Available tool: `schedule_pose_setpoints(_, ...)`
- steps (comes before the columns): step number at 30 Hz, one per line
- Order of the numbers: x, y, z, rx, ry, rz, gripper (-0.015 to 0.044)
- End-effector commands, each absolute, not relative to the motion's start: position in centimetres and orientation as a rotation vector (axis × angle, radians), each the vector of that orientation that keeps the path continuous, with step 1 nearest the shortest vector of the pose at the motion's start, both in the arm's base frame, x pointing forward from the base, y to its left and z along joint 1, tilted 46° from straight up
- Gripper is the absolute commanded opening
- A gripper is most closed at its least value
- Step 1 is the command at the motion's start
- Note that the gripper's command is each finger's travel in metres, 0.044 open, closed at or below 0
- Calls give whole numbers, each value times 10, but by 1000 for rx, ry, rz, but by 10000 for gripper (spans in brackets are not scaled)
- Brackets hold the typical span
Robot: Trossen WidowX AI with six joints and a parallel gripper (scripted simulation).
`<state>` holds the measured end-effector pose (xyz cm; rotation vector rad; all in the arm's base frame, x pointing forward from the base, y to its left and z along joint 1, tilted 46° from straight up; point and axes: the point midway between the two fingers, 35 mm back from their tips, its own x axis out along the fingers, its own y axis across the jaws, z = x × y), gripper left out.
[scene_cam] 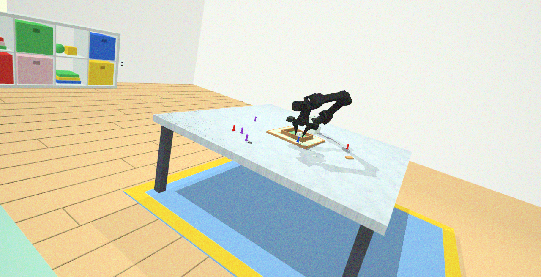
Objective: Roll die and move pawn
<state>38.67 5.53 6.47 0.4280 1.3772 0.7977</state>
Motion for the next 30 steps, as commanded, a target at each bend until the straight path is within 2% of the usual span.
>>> schedule_pose_setpoints(1, 385, 62, 58, 437, 1385, 799, 200)
schedule_pose_setpoints(13, 384, 74, 47, 438, 1385, 800, 200)
schedule_pose_setpoints(19, 384, 74, 47, 438, 1385, 800, 43)
schedule_pose_setpoints(25, 384, 74, 47, 438, 1385, 800, 3)
schedule_pose_setpoints(30, 384, 74, 47, 439, 1385, 799, 0)
